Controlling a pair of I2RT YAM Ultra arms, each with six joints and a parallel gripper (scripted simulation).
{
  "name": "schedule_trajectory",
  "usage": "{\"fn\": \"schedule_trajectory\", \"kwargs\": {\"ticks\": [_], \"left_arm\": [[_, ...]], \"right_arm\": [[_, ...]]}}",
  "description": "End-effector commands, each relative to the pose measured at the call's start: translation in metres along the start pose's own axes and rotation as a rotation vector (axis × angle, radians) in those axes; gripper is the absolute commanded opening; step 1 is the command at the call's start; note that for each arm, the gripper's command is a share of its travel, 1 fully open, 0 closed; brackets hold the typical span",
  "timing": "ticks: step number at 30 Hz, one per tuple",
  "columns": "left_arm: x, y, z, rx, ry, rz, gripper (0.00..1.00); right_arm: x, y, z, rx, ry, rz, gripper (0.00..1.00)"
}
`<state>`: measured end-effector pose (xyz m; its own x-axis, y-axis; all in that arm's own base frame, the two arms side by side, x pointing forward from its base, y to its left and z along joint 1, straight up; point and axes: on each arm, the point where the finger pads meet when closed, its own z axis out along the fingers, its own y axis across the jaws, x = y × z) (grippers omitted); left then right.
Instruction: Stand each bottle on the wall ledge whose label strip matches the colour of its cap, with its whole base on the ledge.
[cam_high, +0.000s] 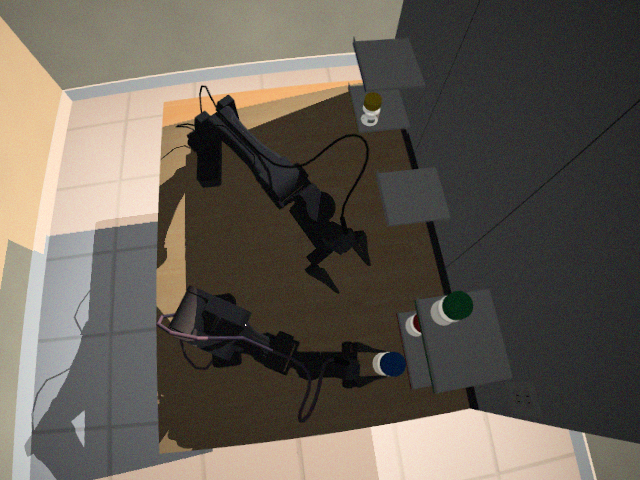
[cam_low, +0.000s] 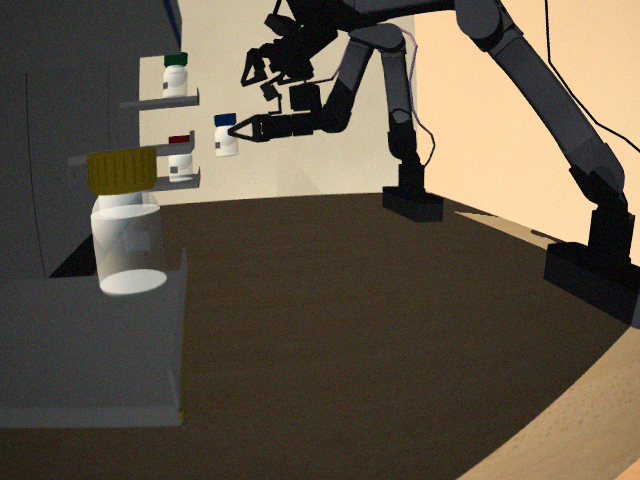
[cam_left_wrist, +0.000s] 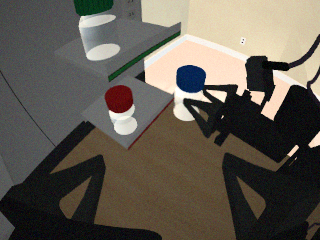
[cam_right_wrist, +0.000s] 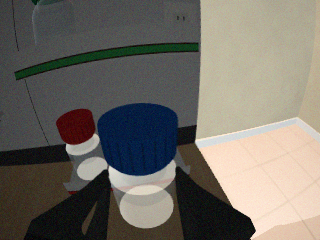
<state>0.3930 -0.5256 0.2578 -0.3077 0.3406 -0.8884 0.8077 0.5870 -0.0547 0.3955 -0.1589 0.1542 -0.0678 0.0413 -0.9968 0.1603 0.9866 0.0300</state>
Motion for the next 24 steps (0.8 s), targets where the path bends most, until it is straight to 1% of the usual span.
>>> {"fn": "schedule_trajectory", "kwargs": {"ticks": [1,12,15,17,19,23,24], "left_arm": [[-0.011,0.003,-0.008,-0.005,-0.018,-0.003,1.00],[-0.011,0.003,-0.008,-0.005,-0.018,-0.003,1.00],[-0.010,0.009,-0.016,-0.014,0.004,-0.013,1.00],[-0.005,0.015,-0.027,-0.023,0.032,-0.018,1.00],[-0.008,0.023,-0.046,-0.034,0.046,-0.023,1.00],[-0.014,0.045,-0.100,-0.071,0.065,-0.046,1.00],[-0.014,0.045,-0.100,-0.071,0.065,-0.046,1.00]], "right_arm": [[-0.029,-0.001,-0.004,0.004,-0.084,-0.034,0.49],[-0.029,-0.001,-0.004,0.004,-0.084,-0.034,0.49],[-0.029,-0.001,-0.004,0.004,-0.084,-0.034,0.49],[-0.029,-0.001,-0.004,0.004,-0.084,-0.034,0.49],[-0.029,-0.001,-0.004,0.004,-0.084,-0.034,0.49],[-0.029,-0.001,-0.004,0.004,-0.084,-0.034,0.49],[-0.029,-0.001,-0.004,0.004,-0.084,-0.034,0.49]]}}
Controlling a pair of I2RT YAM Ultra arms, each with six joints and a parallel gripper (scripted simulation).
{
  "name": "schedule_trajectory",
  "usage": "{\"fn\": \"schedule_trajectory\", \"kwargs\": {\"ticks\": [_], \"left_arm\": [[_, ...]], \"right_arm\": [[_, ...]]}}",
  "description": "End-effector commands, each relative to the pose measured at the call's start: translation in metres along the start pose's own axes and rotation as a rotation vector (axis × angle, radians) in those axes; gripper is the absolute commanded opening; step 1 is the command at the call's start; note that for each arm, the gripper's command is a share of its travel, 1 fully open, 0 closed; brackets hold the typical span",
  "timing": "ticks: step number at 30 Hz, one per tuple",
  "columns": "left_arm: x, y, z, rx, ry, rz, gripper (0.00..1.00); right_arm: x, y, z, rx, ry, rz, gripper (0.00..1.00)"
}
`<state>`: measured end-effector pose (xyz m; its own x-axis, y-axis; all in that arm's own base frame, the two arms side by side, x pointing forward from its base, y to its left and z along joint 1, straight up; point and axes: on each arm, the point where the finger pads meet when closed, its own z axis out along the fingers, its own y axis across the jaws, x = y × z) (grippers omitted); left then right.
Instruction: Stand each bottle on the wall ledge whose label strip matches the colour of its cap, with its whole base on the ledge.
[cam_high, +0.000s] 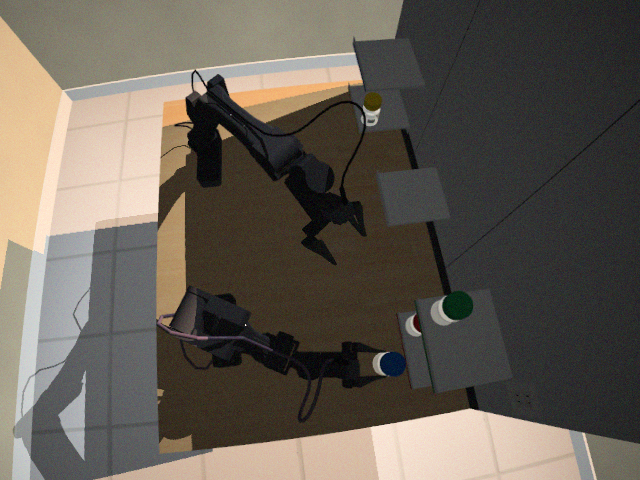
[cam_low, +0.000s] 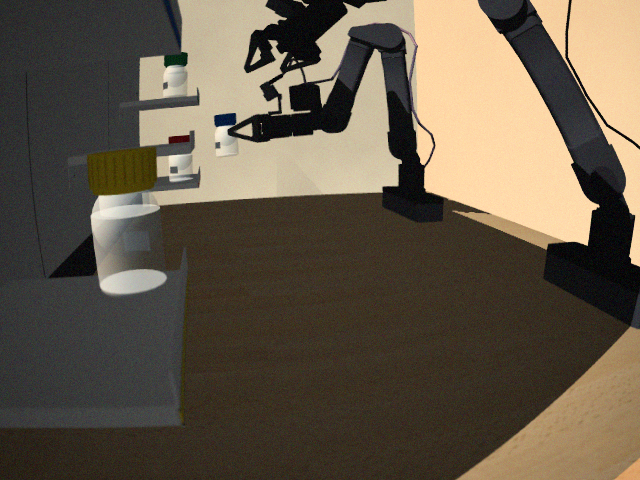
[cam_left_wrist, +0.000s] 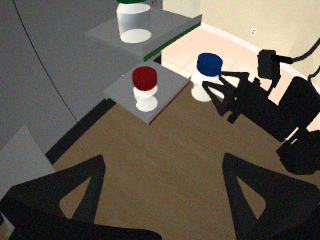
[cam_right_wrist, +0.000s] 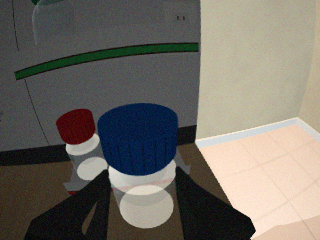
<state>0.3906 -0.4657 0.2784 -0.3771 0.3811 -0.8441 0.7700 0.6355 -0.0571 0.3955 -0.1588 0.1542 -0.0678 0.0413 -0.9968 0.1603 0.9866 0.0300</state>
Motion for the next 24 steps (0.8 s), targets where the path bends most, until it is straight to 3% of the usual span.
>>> {"fn": "schedule_trajectory", "kwargs": {"ticks": [1,3,8,16,18,21,24], "left_arm": [[-0.013,0.014,-0.046,-0.018,-0.021,-0.015,1.00],[-0.016,0.029,-0.087,-0.043,-0.027,-0.030,1.00],[0.009,0.058,-0.157,-0.107,0.012,-0.072,1.00],[0.038,0.072,-0.279,-0.188,-0.050,-0.112,1.00],[0.038,0.072,-0.279,-0.188,-0.050,-0.112,1.00],[0.052,0.072,-0.310,-0.213,-0.073,-0.123,1.00],[0.059,0.072,-0.323,-0.225,-0.083,-0.128,1.00]], "right_arm": [[-0.029,-0.001,-0.004,0.004,-0.084,-0.034,0.49],[-0.029,-0.001,-0.004,0.004,-0.084,-0.034,0.49],[-0.029,-0.001,-0.004,0.004,-0.084,-0.034,0.49],[-0.029,-0.001,-0.004,0.004,-0.084,-0.034,0.49],[-0.029,-0.001,-0.004,0.004,-0.084,-0.034,0.49],[-0.029,-0.001,-0.004,0.004,-0.084,-0.034,0.49],[-0.032,-0.004,-0.003,0.002,-0.078,-0.015,0.49]]}}
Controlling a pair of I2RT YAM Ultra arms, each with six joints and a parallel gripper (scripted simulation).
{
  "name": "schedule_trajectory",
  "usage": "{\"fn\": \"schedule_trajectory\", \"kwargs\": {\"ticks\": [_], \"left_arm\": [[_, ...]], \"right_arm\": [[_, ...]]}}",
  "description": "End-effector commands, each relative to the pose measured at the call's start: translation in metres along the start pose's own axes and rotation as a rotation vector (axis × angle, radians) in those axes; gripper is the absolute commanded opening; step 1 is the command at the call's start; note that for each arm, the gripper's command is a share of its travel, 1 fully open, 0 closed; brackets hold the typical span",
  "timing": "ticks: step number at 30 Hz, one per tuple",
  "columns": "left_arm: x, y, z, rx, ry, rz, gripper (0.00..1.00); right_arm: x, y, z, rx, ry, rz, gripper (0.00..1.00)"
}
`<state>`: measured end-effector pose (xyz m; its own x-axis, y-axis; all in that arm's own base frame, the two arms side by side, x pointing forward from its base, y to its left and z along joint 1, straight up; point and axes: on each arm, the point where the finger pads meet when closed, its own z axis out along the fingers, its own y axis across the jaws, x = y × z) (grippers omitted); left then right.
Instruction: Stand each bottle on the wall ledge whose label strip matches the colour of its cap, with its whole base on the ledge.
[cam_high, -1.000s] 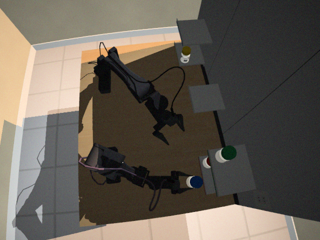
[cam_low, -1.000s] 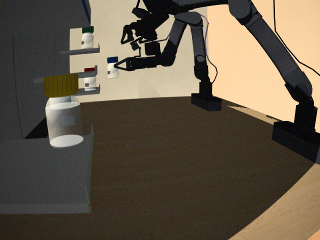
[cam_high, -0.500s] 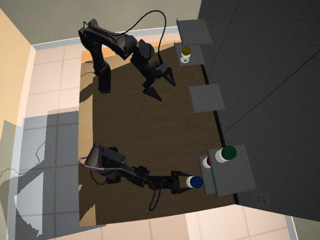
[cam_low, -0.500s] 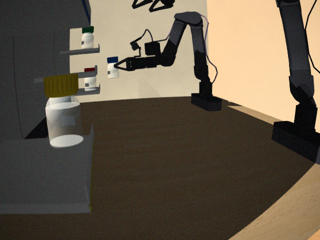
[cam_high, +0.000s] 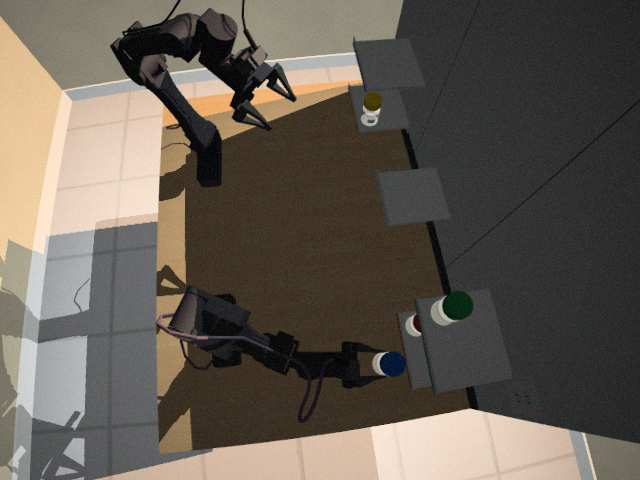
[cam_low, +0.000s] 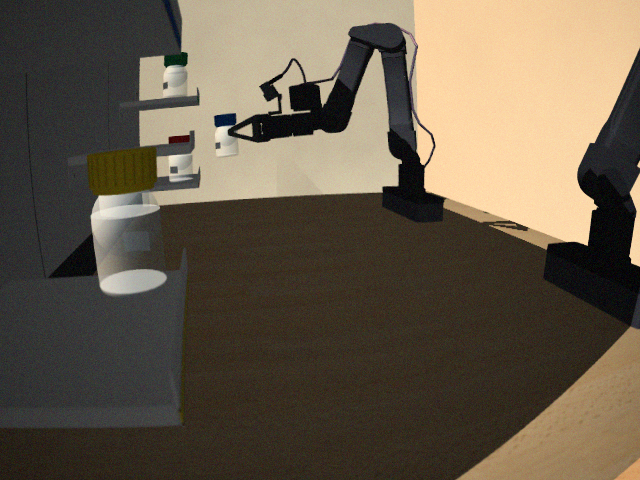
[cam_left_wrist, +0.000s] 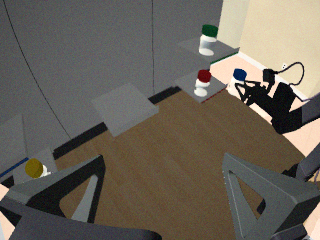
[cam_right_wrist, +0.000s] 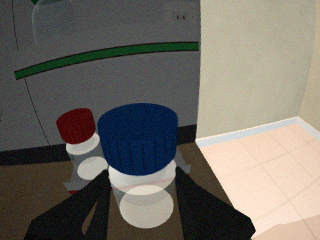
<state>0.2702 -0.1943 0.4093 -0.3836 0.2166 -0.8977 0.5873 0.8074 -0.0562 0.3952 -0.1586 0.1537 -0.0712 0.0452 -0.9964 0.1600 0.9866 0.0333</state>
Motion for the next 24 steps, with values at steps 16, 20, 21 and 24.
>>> {"fn": "schedule_trajectory", "kwargs": {"ticks": [16,20,21,24], "left_arm": [[0.024,0.009,-0.024,-0.022,0.025,-0.008,1.00],[0.024,0.009,-0.024,-0.022,0.025,-0.008,1.00],[0.024,0.009,-0.024,-0.022,0.025,-0.008,1.00],[0.024,0.009,-0.024,-0.022,0.025,-0.008,1.00]], "right_arm": [[-0.119,-0.108,0.001,0.158,0.007,0.192,0.49],[-0.165,-0.129,-0.005,0.238,-0.028,0.141,0.49],[-0.177,-0.126,-0.002,0.249,-0.043,0.113,0.49],[-0.209,-0.106,0.013,0.274,-0.079,0.026,0.49]]}}
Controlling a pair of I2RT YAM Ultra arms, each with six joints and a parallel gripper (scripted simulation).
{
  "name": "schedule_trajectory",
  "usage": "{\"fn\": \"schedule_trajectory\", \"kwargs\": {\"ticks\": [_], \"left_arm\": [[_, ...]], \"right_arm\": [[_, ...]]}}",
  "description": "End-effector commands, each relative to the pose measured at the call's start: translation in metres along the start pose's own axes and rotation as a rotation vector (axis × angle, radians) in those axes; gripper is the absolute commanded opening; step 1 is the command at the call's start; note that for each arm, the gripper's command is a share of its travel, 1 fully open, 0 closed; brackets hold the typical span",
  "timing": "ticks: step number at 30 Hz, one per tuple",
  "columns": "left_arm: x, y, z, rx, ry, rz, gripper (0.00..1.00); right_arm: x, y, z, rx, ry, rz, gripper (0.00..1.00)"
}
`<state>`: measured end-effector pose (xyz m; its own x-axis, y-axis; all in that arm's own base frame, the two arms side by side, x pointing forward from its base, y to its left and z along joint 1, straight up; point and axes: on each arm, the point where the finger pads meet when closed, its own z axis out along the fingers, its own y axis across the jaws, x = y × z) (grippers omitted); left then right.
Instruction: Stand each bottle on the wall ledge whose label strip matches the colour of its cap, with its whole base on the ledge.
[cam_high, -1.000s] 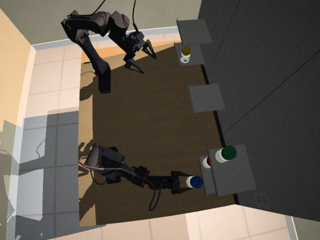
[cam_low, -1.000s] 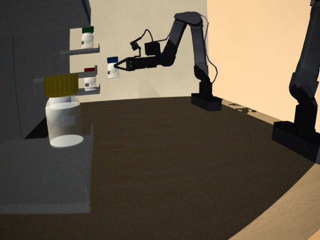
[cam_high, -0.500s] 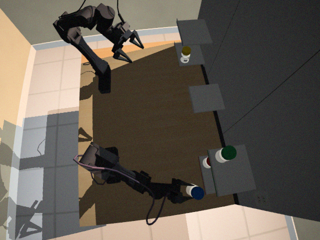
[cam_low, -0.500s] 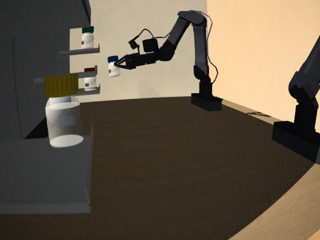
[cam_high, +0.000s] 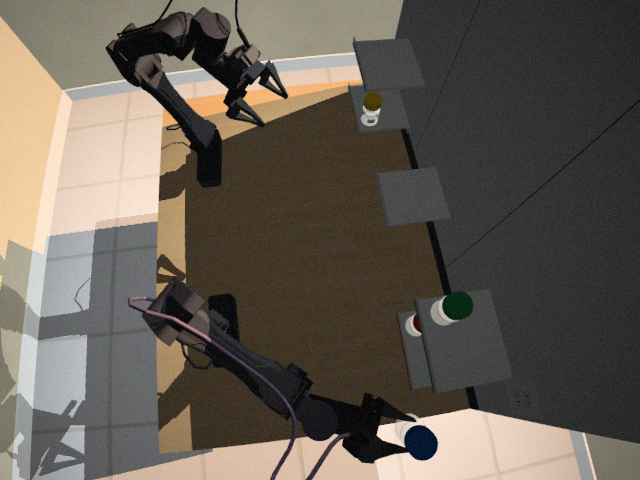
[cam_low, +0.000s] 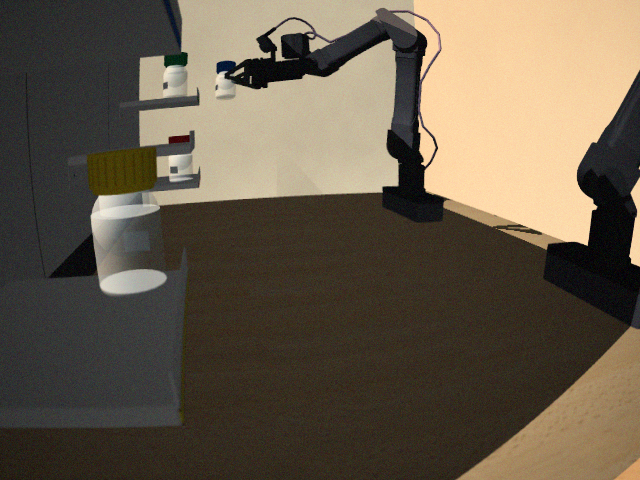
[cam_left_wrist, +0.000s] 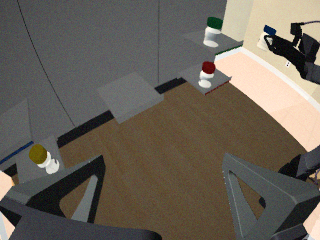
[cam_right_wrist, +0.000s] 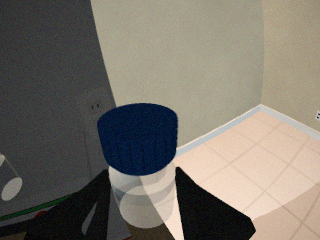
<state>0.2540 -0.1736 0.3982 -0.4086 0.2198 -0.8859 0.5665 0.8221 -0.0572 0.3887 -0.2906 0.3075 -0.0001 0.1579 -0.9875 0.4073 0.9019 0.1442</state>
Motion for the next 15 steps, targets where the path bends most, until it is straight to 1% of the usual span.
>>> {"fn": "schedule_trajectory", "kwargs": {"ticks": [1,2,4,5,8,11,14,15], "left_arm": [[0.003,0.001,-0.006,0.000,0.000,0.004,1.00],[-0.002,0.000,-0.005,0.000,-0.014,0.002,1.00],[-0.002,0.000,-0.005,0.000,-0.014,0.002,1.00],[-0.002,0.000,-0.005,0.000,-0.014,0.002,1.00],[-0.002,0.000,-0.005,0.000,-0.014,0.002,1.00],[-0.002,0.000,-0.005,0.000,-0.014,0.002,1.00],[-0.002,0.000,-0.005,0.000,-0.014,0.002,1.00],[-0.002,0.000,-0.005,0.000,-0.014,0.002,1.00]], "right_arm": [[-0.056,0.043,0.009,0.016,-0.071,-0.125,0.49],[-0.064,0.058,0.012,0.016,-0.085,-0.152,0.49],[-0.064,0.058,0.012,0.016,-0.085,-0.152,0.49],[-0.064,0.072,0.019,0.015,-0.079,-0.173,0.49],[-0.084,0.119,0.020,0.007,-0.111,-0.236,0.49],[-0.101,0.166,0.015,-0.003,-0.141,-0.289,0.49],[-0.107,0.230,0.003,-0.116,-0.156,-0.242,0.49],[-0.115,0.248,-0.007,-0.137,-0.187,-0.217,0.49]]}}
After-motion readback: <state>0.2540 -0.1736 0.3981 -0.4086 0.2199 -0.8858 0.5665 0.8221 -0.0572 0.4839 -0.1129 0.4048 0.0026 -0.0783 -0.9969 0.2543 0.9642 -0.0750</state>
